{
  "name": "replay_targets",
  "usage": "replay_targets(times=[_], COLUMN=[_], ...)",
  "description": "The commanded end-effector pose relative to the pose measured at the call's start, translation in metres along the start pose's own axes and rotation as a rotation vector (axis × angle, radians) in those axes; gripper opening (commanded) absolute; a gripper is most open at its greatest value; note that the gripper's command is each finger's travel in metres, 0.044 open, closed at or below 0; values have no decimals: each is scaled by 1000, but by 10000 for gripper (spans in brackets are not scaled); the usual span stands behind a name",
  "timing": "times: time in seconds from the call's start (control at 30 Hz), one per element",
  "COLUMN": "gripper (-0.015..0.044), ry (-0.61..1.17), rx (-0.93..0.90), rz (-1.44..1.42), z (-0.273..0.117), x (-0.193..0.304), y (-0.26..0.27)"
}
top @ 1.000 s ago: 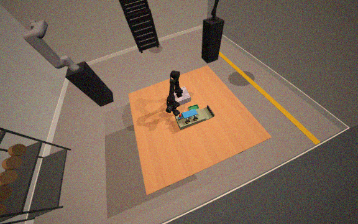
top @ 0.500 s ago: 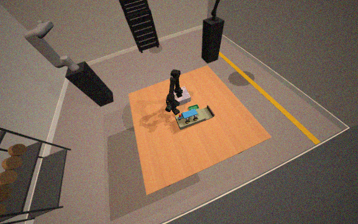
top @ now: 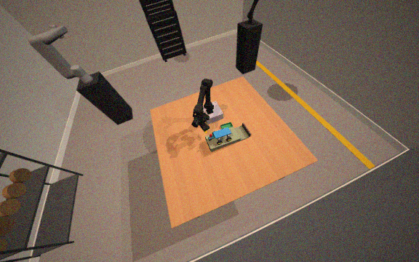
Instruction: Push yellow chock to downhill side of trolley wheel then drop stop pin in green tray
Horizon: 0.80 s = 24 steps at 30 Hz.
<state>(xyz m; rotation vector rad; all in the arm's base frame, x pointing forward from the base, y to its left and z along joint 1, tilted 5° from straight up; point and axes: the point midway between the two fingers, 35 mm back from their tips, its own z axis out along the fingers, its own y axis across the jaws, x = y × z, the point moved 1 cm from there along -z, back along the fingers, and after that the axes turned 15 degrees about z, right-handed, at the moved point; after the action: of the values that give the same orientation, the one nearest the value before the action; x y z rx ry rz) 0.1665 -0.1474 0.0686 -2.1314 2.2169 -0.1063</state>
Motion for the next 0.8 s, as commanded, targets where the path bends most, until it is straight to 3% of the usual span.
replay_targets(times=[0.0, 0.53, 0.77], gripper=[0, 0, 0], ry=[-1, -1, -1], rx=[6, 6, 6], rz=[-5, -5, 0], z=[-14, -71, -74], x=[0, 0, 0], y=[-1, -3, -3])
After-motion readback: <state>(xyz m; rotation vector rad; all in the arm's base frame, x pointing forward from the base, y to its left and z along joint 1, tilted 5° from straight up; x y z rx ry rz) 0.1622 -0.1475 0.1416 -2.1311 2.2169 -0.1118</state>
